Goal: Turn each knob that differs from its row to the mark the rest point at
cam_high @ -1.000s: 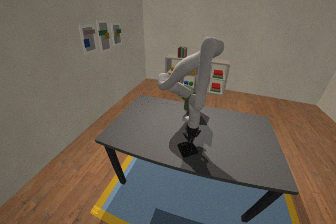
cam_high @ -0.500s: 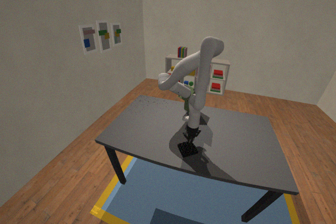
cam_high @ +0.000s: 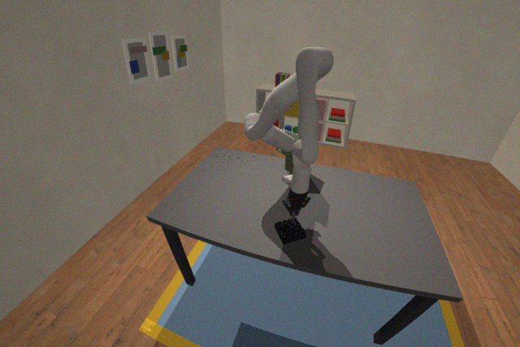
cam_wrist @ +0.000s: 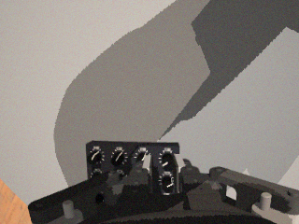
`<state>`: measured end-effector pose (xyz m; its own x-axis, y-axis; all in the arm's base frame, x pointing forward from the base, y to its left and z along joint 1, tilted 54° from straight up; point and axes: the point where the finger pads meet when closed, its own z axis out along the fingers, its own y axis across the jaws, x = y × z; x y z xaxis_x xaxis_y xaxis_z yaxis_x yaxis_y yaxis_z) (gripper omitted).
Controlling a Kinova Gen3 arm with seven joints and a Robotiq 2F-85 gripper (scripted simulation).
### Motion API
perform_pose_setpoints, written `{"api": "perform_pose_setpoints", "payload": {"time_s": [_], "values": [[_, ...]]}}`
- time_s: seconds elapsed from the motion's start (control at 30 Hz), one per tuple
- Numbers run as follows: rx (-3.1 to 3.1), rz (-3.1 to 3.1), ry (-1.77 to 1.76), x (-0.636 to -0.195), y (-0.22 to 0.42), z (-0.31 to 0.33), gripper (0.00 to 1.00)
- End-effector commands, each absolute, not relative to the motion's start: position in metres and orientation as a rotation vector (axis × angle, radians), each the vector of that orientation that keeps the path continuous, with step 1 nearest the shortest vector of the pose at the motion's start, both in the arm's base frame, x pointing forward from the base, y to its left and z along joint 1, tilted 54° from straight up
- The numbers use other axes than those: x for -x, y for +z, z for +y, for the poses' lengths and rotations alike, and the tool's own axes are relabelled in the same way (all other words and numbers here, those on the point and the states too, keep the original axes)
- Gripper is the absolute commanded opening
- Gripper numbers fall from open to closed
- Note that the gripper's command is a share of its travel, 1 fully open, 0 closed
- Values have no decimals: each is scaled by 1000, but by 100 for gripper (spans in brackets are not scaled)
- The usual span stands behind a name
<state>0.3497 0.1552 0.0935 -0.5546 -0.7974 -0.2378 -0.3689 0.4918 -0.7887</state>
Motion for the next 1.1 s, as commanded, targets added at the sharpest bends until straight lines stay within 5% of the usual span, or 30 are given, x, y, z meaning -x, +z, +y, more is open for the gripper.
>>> {"api": "perform_pose_setpoints", "payload": {"time_s": [0.0,1.07], "values": [[954,2160,-897,-343,96,165,19],[865,2182,-862,-340,98,166,19]]}}
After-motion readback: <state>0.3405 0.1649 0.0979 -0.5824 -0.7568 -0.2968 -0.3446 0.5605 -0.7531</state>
